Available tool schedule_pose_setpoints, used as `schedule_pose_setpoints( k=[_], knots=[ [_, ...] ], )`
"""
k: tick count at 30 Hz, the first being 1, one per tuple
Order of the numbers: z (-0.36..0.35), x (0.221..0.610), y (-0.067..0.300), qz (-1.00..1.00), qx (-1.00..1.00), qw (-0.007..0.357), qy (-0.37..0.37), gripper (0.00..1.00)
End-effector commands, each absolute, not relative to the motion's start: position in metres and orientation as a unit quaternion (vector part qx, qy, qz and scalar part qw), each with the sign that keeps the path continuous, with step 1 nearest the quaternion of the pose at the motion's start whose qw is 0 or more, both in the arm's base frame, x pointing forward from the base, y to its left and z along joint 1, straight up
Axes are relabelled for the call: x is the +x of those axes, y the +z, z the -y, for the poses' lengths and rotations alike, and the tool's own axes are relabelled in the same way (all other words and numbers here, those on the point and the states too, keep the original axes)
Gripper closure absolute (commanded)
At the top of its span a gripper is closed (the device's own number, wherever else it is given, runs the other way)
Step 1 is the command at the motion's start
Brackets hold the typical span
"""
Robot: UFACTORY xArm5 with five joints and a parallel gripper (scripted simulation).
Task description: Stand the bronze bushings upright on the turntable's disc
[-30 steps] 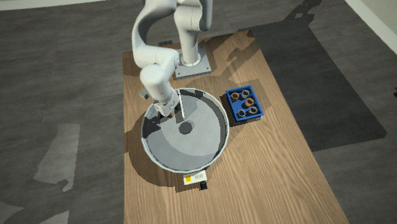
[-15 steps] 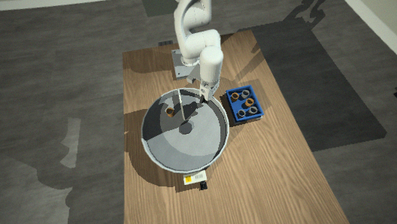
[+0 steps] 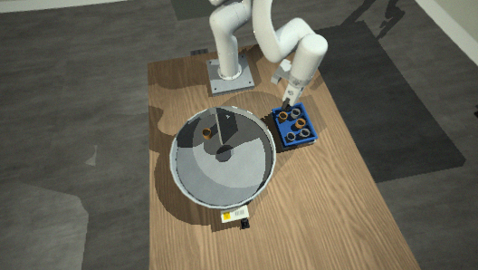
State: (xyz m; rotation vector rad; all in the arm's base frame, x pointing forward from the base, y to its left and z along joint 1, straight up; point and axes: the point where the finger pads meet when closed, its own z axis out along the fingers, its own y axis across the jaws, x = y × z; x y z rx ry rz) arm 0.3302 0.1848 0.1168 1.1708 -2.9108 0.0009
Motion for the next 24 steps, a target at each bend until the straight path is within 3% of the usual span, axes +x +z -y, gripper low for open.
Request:
schedule_pose_setpoints(
  k=[1, 24],
  knots=[
    [-0.1920, 0.3340, 0.1171, 0.929, 0.371, 0.003, 0.000, 0.52],
    [-0.1972, 0.3369, 0.1170, 0.929, 0.371, 0.003, 0.000, 0.52]
  ],
)
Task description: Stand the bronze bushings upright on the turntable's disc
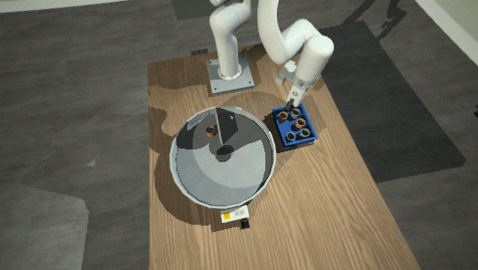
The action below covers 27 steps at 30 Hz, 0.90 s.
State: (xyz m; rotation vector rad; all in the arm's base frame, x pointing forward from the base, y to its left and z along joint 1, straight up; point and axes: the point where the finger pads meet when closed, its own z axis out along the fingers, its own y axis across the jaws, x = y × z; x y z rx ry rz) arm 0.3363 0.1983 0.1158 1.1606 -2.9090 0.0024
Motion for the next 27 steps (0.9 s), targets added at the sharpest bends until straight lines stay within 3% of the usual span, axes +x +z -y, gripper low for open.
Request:
schedule_pose_setpoints(
  k=[1, 19, 27],
  knots=[
    [-0.195, 0.336, 0.117, 0.929, 0.371, 0.003, 0.000, 0.52],
    [-0.190, 0.335, 0.116, 0.929, 0.371, 0.003, 0.000, 0.52],
    [-0.190, 0.335, 0.094, 0.929, 0.371, 0.003, 0.000, 0.52]
  ],
)
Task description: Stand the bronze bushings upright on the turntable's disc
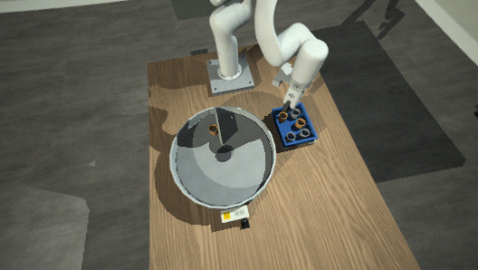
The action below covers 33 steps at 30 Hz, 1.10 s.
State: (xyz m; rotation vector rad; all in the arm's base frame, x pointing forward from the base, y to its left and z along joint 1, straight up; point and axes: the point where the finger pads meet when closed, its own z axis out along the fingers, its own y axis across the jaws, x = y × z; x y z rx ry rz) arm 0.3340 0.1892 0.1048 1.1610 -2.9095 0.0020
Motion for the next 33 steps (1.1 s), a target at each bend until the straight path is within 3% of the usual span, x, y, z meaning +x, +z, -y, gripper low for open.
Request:
schedule_pose_setpoints(
  k=[1, 14, 33],
  knots=[
    [-0.190, 0.335, 0.090, 0.929, 0.371, 0.003, 0.000, 0.52],
    [-0.189, 0.335, 0.046, 0.929, 0.371, 0.003, 0.000, 0.52],
    [-0.189, 0.335, 0.042, 0.929, 0.371, 0.003, 0.000, 0.52]
  ],
)
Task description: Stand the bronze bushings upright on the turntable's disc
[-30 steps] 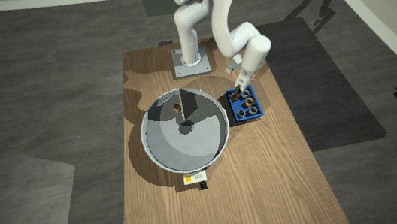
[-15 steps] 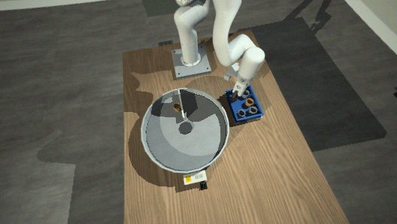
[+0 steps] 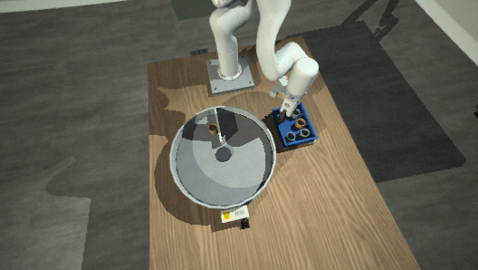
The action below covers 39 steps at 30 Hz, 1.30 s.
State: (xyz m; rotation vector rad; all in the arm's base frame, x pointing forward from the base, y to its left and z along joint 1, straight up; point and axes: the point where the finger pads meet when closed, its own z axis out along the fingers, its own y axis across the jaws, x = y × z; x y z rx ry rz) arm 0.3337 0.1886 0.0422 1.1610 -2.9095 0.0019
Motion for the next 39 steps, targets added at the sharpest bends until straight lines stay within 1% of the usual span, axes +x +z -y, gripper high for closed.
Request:
schedule_pose_setpoints(
  k=[1, 25, 39],
  knots=[
    [-0.189, 0.335, 0.040, 0.929, 0.371, 0.003, 0.000, 0.52],
    [-0.189, 0.335, 0.034, 0.929, 0.371, 0.003, 0.000, 0.52],
    [-0.189, 0.335, 0.014, 0.929, 0.371, 0.003, 0.000, 0.52]
  ],
)
